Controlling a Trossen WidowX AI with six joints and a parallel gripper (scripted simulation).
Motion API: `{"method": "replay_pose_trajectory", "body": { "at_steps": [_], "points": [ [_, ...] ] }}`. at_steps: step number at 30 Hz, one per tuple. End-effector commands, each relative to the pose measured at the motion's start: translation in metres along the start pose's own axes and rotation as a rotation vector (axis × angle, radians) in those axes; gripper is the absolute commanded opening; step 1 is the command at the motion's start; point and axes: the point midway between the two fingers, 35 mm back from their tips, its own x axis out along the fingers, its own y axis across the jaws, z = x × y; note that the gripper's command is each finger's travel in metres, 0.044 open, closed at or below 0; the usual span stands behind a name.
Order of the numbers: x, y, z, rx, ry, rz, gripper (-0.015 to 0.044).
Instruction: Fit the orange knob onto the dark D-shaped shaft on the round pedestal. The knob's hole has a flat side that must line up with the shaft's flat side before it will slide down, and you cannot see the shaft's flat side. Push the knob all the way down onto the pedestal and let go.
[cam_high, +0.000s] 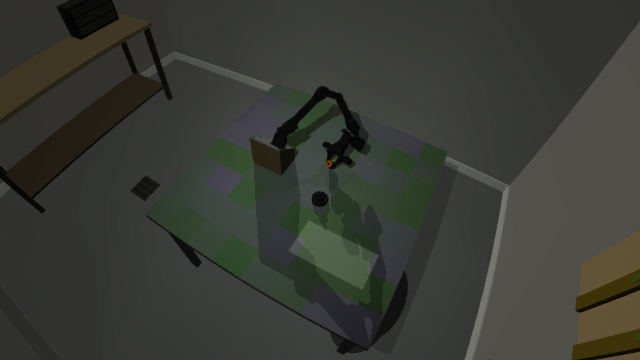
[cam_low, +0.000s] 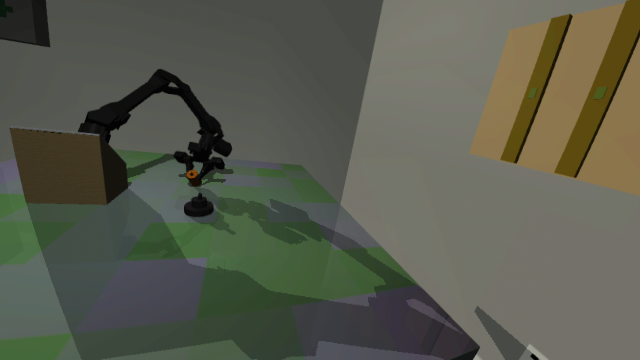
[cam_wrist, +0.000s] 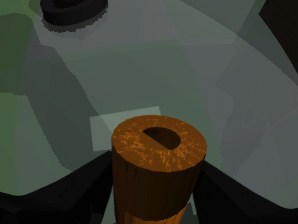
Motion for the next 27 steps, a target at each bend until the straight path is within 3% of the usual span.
{"method": "replay_pose_trajectory", "body": {
  "at_steps": [1,27],
  "points": [
    [-0.003,0.001,-0.004,0.003,-0.063,0.006,0.018],
    [-0.011,0.001,-0.022,0.004,-0.367,0.003,0.018]
  ]
}}
